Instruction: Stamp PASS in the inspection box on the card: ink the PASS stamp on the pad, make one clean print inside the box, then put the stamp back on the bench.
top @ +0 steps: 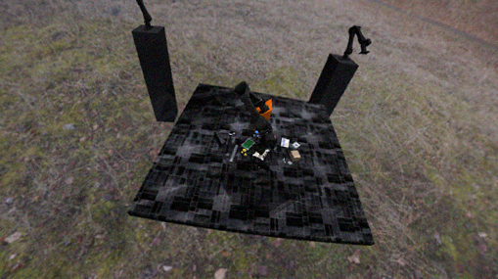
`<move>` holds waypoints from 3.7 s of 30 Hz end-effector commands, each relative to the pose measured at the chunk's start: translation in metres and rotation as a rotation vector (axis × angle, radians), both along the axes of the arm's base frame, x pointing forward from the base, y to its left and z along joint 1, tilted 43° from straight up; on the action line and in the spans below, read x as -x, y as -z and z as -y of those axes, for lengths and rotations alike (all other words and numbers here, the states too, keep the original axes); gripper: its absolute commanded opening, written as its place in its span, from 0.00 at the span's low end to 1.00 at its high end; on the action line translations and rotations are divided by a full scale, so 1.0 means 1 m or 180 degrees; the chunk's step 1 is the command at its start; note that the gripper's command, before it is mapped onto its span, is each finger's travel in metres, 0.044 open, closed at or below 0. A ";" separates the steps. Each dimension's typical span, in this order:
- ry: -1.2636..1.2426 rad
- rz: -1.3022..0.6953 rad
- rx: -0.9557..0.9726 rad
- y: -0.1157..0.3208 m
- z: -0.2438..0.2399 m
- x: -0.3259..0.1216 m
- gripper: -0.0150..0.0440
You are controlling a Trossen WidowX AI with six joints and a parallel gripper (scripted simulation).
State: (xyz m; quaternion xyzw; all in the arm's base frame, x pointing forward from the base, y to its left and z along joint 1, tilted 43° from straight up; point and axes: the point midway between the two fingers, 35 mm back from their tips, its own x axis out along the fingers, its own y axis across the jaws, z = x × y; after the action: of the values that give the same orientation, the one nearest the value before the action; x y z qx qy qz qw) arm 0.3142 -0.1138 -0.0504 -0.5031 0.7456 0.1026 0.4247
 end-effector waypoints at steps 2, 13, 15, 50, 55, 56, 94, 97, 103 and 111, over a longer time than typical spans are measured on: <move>0.0001 0.0002 0.0009 0.001 0.002 0.000 0.25; 0.0001 0.0002 0.0009 0.001 0.002 0.000 0.25; 0.0001 0.0002 0.0009 0.001 0.002 0.000 0.25; 0.0001 0.0002 0.0008 -0.005 -0.003 -0.001 0.25; 0.0001 0.0002 0.0007 -0.007 -0.005 -0.002 0.25; 0.0001 0.0002 0.0007 -0.007 -0.005 -0.002 0.25; 0.0000 0.0004 -0.0001 -0.050 -0.045 -0.010 0.25; 0.0001 0.0003 0.0000 -0.051 -0.047 -0.010 0.25; 0.0002 0.0009 -0.0005 -0.042 -0.056 -0.025 0.25; 0.0004 0.0018 -0.0011 -0.023 -0.075 -0.048 0.25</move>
State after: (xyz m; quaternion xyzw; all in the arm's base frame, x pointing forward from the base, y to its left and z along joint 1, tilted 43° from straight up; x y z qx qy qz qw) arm 0.3518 -0.0492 -0.0182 -0.5037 0.7450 0.1025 0.4253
